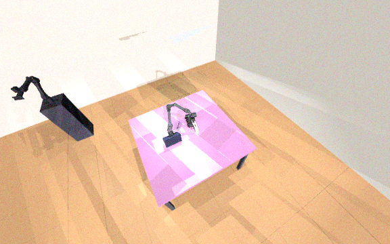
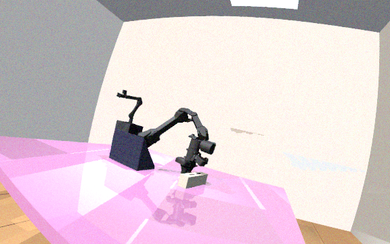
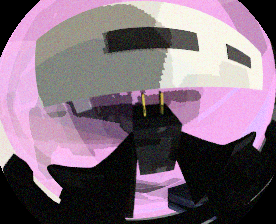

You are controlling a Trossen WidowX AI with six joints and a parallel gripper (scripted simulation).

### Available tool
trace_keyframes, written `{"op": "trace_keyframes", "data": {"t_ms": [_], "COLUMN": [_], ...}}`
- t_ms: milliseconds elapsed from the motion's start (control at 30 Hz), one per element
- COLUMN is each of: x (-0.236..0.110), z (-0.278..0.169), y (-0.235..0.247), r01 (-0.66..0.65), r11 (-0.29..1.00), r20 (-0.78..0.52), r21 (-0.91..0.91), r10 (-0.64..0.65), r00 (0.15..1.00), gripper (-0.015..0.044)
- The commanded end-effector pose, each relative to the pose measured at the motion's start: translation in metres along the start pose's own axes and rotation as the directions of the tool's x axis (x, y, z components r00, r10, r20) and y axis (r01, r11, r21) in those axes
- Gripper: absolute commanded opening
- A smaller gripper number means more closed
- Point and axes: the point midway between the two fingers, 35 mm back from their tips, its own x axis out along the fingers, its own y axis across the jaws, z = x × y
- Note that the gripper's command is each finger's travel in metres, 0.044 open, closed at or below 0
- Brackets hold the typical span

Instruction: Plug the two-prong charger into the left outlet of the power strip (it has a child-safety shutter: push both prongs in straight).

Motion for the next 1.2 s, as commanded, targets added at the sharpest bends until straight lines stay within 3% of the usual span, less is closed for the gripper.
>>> {"op": "trace_keyframes", "data": {"t_ms": [0, 1167], "x": [-0.0009, -0.0012], "z": [0.0017, 0.0064], "y": [0.0016, 0.0015], "r01": [-0.006, -0.006], "r11": [1.000, 1.000], "r20": [0.002, 0.002], "r21": [0.004, 0.004], "r10": [0.006, 0.006], "r00": [1.000, 1.000], "gripper": [0.0000, 0.0000]}}
